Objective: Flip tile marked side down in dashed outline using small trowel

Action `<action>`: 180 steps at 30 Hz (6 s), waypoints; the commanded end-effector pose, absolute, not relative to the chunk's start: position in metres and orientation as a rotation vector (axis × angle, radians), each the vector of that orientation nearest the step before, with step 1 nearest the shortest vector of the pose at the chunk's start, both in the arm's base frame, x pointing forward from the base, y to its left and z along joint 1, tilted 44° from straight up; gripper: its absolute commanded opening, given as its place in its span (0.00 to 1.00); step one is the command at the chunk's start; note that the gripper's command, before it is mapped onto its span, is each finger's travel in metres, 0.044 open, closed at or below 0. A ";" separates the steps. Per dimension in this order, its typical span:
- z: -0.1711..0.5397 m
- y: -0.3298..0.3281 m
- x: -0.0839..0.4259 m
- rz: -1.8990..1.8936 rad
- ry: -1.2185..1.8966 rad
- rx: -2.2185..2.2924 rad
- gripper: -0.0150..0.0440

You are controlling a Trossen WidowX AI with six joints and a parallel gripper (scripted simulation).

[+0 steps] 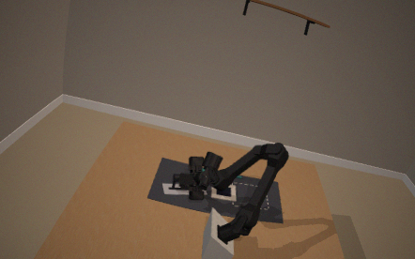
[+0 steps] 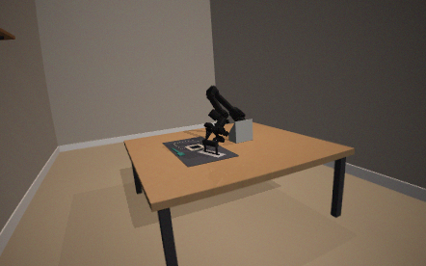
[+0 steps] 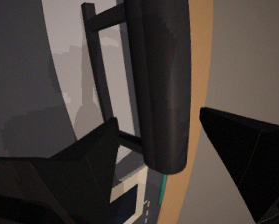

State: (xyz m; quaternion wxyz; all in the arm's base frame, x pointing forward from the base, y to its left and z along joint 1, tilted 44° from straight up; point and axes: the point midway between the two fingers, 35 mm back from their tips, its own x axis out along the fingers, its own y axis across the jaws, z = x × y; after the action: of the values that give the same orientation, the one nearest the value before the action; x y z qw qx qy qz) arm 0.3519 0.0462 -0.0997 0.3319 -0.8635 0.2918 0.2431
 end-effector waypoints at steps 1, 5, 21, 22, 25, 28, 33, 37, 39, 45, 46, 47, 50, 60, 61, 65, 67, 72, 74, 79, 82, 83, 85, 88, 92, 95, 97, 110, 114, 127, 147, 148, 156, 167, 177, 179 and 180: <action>-0.103 0.046 0.361 0.629 0.752 -2.257 0.76; -0.107 0.043 0.365 0.629 0.753 -2.259 0.76; -0.119 0.035 0.379 0.628 0.753 -2.266 0.67; -0.119 0.035 0.379 0.628 0.753 -2.266 0.63; -0.119 0.035 0.379 0.628 0.753 -2.266 0.53; -0.119 0.035 0.379 0.628 0.753 -2.266 0.50; -0.119 0.035 0.379 0.628 0.753 -2.266 0.44; -0.119 0.035 0.379 0.628 0.753 -2.266 0.39; -0.119 0.035 0.379 0.628 0.753 -2.266 0.37; -0.119 0.035 0.379 0.628 0.753 -2.266 0.30; -0.119 0.035 0.379 0.628 0.753 -2.266 0.29; -0.118 0.036 0.379 0.628 0.753 -2.266 0.25; -0.112 0.042 0.380 0.629 0.753 -2.265 0.25; -0.083 0.071 0.381 0.631 0.751 -2.262 0.25; -0.080 0.074 0.381 0.631 0.751 -2.262 0.25; -0.076 0.078 0.380 0.630 0.751 -2.262 0.25; -0.076 0.078 0.380 0.630 0.751 -2.262 0.25; -0.076 0.078 0.380 0.630 0.751 -2.262 0.25; -0.076 0.078 0.380 0.630 0.751 -2.262 0.25; -0.075 0.077 0.382 0.608 0.759 -2.250 0.25; -0.075 0.071 0.390 0.511 0.790 -2.196 0.25; -0.075 0.069 0.393 0.476 0.800 -2.177 0.25; -0.075 0.064 0.398 0.409 0.818 -2.136 0.25; -0.074 0.059 0.403 0.330 0.837 -2.088 0.25; -0.074 0.059 0.404 0.324 0.838 -2.084 0.25; -0.074 0.059 0.404 0.324 0.838 -2.084 0.25; -0.074 0.059 0.404 0.324 0.838 -2.084 0.25; -0.085 0.049 0.404 0.325 0.838 -2.084 0.25; -0.089 0.045 0.403 0.325 0.839 -2.084 0.25; -0.103 0.031 0.402 0.324 0.839 -2.086 0.25; -0.084 0.010 0.401 0.326 0.840 -2.086 0.25; -0.082 0.009 0.401 0.326 0.841 -2.086 0.25; -0.074 -0.001 0.400 0.326 0.841 -2.087 0.25; -0.064 -0.010 0.398 0.324 0.842 -2.091 0.25; -0.046 0.007 0.399 0.295 0.879 -2.181 0.25; -0.041 0.008 0.399 0.294 0.879 -2.182 0.25; -0.039 0.009 0.399 0.294 0.879 -2.182 0.25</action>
State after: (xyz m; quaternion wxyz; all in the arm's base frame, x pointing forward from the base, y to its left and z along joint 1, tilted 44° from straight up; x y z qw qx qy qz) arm 0.3928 0.0004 -0.0550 0.3738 -0.8487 0.3525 0.1257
